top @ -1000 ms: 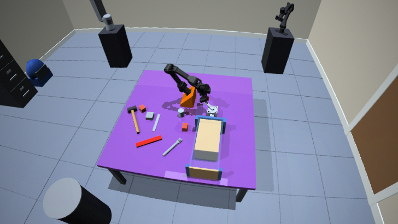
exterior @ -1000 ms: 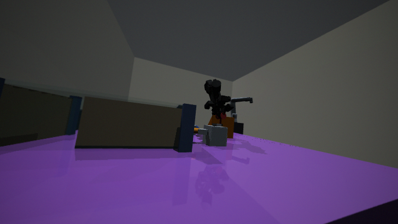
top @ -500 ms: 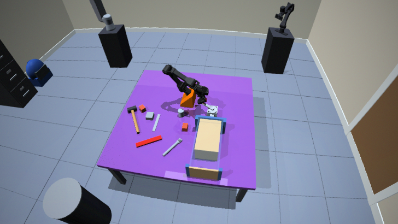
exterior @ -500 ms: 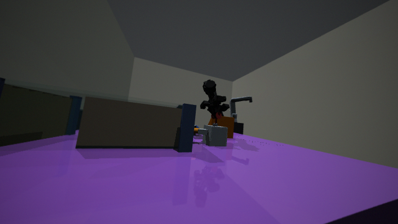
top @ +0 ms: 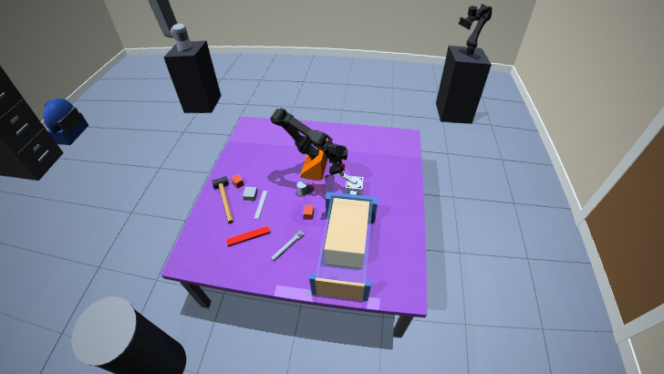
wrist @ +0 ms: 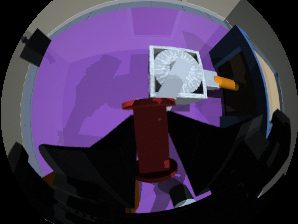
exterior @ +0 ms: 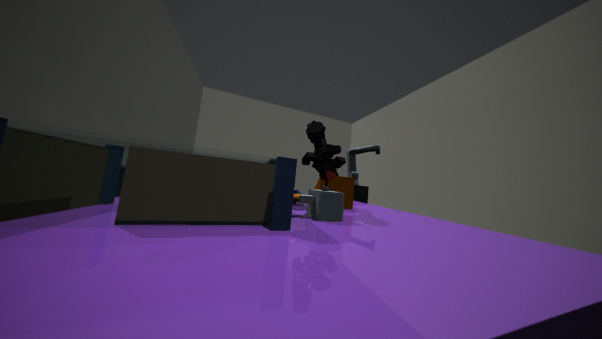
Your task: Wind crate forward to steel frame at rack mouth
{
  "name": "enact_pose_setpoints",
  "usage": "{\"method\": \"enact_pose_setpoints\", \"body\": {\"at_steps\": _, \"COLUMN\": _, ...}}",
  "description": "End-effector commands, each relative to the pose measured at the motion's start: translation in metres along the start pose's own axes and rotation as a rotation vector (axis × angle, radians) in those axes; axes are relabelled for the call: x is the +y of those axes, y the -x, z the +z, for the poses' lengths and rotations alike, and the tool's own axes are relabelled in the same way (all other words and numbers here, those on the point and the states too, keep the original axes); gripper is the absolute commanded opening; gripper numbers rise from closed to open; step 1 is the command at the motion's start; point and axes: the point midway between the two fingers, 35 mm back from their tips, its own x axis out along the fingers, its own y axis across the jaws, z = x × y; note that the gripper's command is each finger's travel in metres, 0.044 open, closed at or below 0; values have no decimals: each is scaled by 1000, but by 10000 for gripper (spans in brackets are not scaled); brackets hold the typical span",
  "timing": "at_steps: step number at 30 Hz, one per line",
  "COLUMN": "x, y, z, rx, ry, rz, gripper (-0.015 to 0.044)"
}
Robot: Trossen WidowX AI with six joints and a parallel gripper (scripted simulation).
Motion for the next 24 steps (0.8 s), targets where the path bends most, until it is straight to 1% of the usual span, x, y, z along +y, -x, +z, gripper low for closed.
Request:
{"method": "enact_pose_setpoints", "body": {"at_steps": 1, "x": -3, "y": 0, "z": -2, "rx": 8, "ry": -7, "rz": -10, "gripper": 236}}
{"method": "enact_pose_setpoints", "body": {"at_steps": 9, "x": -3, "y": 0, "z": -2, "rx": 8, "ry": -7, "rz": -10, "gripper": 440}}
{"method": "enact_pose_setpoints", "body": {"at_steps": 14, "x": -3, "y": 5, "z": 1, "rx": 7, "ry": -6, "rz": -9, "gripper": 440}}
{"method": "enact_pose_setpoints", "body": {"at_steps": 20, "x": -1, "y": 51, "z": 26, "rx": 2, "ry": -5, "rz": -6, "gripper": 440}}
{"method": "enact_pose_setpoints", "body": {"at_steps": 24, "x": 0, "y": 58, "z": 29, "rx": 1, "ry": -5, "rz": -6, "gripper": 440}}
